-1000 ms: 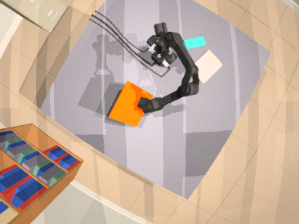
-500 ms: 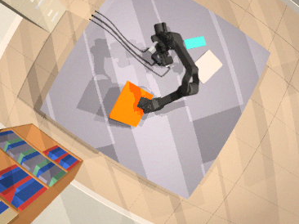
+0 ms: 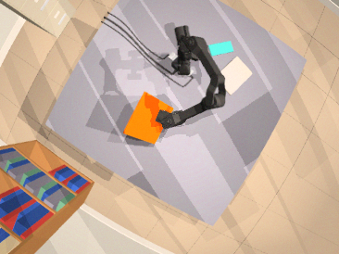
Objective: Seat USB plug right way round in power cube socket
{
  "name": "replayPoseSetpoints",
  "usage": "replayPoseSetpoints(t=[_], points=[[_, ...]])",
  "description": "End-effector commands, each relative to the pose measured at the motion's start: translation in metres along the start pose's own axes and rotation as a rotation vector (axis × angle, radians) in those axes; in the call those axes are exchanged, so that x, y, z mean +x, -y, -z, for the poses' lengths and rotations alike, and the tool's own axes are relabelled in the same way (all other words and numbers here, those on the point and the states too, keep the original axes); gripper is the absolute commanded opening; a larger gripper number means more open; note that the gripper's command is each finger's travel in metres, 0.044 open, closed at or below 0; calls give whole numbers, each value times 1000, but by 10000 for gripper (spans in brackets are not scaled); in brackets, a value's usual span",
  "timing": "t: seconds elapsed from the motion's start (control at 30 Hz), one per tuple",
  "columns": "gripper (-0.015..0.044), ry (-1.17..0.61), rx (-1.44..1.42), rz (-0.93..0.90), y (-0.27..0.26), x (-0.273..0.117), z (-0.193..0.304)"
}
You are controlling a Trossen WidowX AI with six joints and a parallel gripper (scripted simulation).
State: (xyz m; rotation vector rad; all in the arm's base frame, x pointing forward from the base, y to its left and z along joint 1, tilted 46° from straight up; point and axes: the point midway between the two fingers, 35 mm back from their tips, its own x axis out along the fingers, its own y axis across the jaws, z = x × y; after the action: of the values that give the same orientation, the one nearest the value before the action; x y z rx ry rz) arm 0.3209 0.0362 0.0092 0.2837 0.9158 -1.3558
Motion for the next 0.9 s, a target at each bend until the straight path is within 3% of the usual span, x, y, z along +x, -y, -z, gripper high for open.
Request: replayPoseSetpoints(t=[0.0, 0.87], points=[[0, 0, 98, 1, 0, 0, 0], [0, 0, 739, 1, 0, 0, 0]])
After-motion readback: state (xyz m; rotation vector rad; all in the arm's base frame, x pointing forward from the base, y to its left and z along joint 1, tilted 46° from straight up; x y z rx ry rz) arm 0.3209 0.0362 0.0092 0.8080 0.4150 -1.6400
